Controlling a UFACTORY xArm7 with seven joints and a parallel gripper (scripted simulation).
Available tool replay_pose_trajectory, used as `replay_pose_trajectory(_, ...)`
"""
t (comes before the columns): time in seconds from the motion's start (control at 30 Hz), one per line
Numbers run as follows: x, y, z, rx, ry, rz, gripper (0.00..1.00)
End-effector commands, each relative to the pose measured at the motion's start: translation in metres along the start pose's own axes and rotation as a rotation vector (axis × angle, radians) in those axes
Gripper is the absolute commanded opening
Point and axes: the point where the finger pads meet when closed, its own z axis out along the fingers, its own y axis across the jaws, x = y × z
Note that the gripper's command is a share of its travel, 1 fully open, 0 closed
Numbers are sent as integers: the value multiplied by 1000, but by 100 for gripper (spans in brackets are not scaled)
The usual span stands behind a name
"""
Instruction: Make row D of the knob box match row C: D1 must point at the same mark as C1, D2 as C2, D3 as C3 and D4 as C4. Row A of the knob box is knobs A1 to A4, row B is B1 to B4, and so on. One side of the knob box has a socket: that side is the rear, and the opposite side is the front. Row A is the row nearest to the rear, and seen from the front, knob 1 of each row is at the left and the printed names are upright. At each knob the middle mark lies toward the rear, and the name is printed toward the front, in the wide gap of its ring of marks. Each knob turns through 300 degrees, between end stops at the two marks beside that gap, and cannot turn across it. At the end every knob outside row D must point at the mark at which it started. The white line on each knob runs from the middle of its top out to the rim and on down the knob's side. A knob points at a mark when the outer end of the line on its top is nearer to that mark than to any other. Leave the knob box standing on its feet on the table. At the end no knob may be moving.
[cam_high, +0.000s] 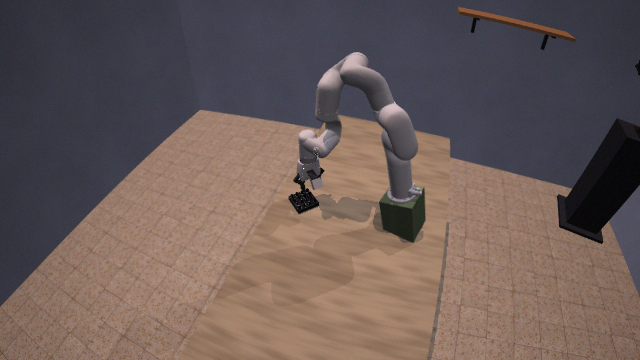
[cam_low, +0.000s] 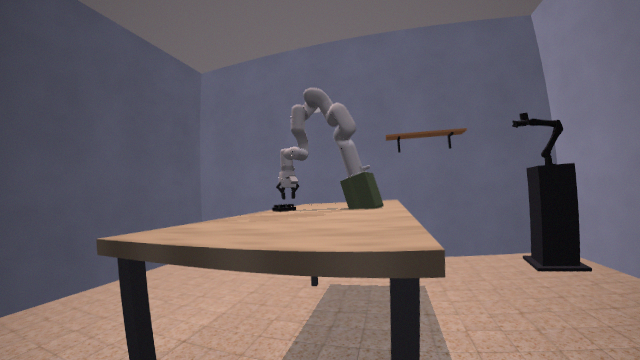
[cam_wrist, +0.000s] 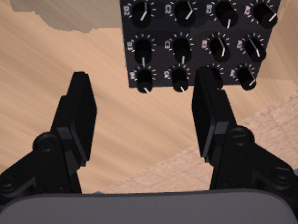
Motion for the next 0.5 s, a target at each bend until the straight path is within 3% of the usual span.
replay_pose_trajectory(0.0,-1,1,-2,-2,-2,0,100)
replay_pose_trajectory(0.47,-1,1,-19,-2,-2,0,100)
